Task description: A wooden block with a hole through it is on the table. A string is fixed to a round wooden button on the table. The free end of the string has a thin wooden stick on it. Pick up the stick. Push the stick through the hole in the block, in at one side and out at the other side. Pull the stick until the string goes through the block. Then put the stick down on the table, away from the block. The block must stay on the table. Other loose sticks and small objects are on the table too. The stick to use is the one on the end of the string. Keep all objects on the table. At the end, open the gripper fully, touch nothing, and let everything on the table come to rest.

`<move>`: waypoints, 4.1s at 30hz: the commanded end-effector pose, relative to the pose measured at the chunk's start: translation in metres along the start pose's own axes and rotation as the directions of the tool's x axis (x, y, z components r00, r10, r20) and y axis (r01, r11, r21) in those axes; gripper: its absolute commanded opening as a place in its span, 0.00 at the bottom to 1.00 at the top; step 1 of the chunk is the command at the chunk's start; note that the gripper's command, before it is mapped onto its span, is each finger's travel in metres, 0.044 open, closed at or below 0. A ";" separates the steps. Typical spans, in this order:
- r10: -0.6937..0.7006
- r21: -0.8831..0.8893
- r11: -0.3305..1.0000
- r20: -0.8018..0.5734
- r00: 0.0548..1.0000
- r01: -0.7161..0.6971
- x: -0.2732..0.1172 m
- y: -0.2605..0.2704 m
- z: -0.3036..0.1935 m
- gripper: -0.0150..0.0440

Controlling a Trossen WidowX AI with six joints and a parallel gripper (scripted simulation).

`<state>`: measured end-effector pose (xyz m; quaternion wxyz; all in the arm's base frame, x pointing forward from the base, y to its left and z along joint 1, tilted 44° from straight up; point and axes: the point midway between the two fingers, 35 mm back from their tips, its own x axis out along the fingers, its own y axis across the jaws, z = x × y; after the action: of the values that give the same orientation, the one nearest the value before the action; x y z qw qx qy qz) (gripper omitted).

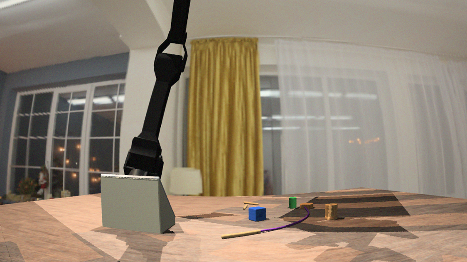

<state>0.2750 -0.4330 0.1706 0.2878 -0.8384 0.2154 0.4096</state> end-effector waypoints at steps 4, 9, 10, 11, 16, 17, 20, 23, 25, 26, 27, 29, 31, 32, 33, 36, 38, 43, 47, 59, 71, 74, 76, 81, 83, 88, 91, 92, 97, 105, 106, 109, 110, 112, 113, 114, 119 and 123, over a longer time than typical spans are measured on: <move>-0.012 -0.074 0.997 0.010 1.000 0.013 0.003 -0.008 0.002 1.00; -0.096 -0.572 0.810 0.087 0.992 0.129 0.023 -0.065 0.019 1.00; -0.112 -0.658 0.738 0.104 0.988 0.153 0.026 -0.076 0.023 1.00; -0.128 -0.734 0.656 0.121 0.984 0.175 0.029 -0.088 0.027 1.00; -0.198 -0.960 0.144 0.211 0.957 0.241 0.042 -0.143 0.055 1.00; -0.208 -0.969 0.060 0.225 0.952 0.241 0.043 -0.151 0.059 1.00; -0.230 -0.960 -0.160 0.261 0.937 0.228 0.046 -0.171 0.072 1.00; -0.251 -0.909 -0.369 0.298 0.921 0.193 0.048 -0.190 0.085 1.00; -0.263 -0.853 -0.498 0.322 0.909 0.158 0.049 -0.203 0.095 1.00; -0.269 -0.818 -0.559 0.335 0.903 0.137 0.050 -0.209 0.100 1.00; -0.275 -0.780 -0.616 0.347 0.897 0.113 0.050 -0.215 0.105 1.00; -0.285 -0.692 -0.719 0.372 0.883 0.060 0.050 -0.226 0.115 1.00; -0.295 -0.593 -0.805 0.398 0.869 -0.002 0.050 -0.238 0.125 1.00; -0.299 -0.539 -0.841 0.410 0.862 -0.035 0.050 -0.243 0.131 1.00; -0.303 -0.484 -0.873 0.423 0.854 -0.070 0.050 -0.249 0.136 1.00; -0.313 -0.308 -0.934 0.460 0.831 -0.182 0.049 -0.264 0.153 1.00; -0.319 -0.187 -0.947 0.485 0.814 -0.260 0.048 -0.274 0.164 1.00; -0.328 0.109 -0.885 0.546 0.771 -0.454 0.043 -0.296 0.194 1.00; -0.330 0.318 -0.741 0.594 0.734 -0.591 0.039 -0.312 0.218 1.00; -0.311 0.649 0.017 0.727 0.612 -0.761 0.018 -0.346 0.293 1.00; -0.255 0.477 0.771 0.839 0.481 -0.423 -0.011 -0.361 0.369 1.00; -0.236 0.383 0.883 0.862 0.448 -0.271 -0.018 -0.361 0.387 1.00; -0.230 0.355 0.907 0.868 0.439 -0.226 -0.021 -0.361 0.392 1.00; -0.230 0.354 0.908 0.869 0.439 -0.224 -0.021 -0.361 0.392 1.00; -0.230 0.354 0.908 0.869 0.439 -0.224 -0.021 -0.361 0.392 1.00; -0.230 0.354 0.908 0.869 0.439 -0.224 -0.021 -0.361 0.392 1.00; -0.230 0.354 0.908 0.869 0.439 -0.224 -0.021 -0.361 0.392 1.00; -0.230 0.354 0.908 0.869 0.439 -0.224 -0.021 -0.361 0.392 1.00; -0.229 0.354 0.907 0.868 0.441 -0.226 -0.020 -0.361 0.391 0.96; -0.228 0.355 0.907 0.867 0.443 -0.228 -0.020 -0.361 0.391 0.66; -0.228 0.355 0.907 0.867 0.443 -0.228 -0.020 -0.361 0.391 0.66; -0.228 0.354 0.907 0.867 0.442 -0.228 -0.020 -0.361 0.391 0.66; -0.228 0.354 0.907 0.867 0.442 -0.228 -0.020 -0.361 0.391 0.66; -0.228 0.354 0.907 0.867 0.442 -0.228 -0.020 -0.361 0.391 0.66; -0.228 0.354 0.907 0.867 0.442 -0.228 -0.020 -0.361 0.391 0.62; -0.228 0.354 0.907 0.867 0.442 -0.228 -0.020 -0.361 0.391 0.57; -0.228 0.354 0.907 0.867 0.442 -0.228 -0.020 -0.361 0.391 0.35; -0.228 0.354 0.907 0.867 0.442 -0.228 -0.020 -0.361 0.391 0.25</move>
<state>0.2589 0.0950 0.1021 0.5309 -0.4102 0.1134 0.7328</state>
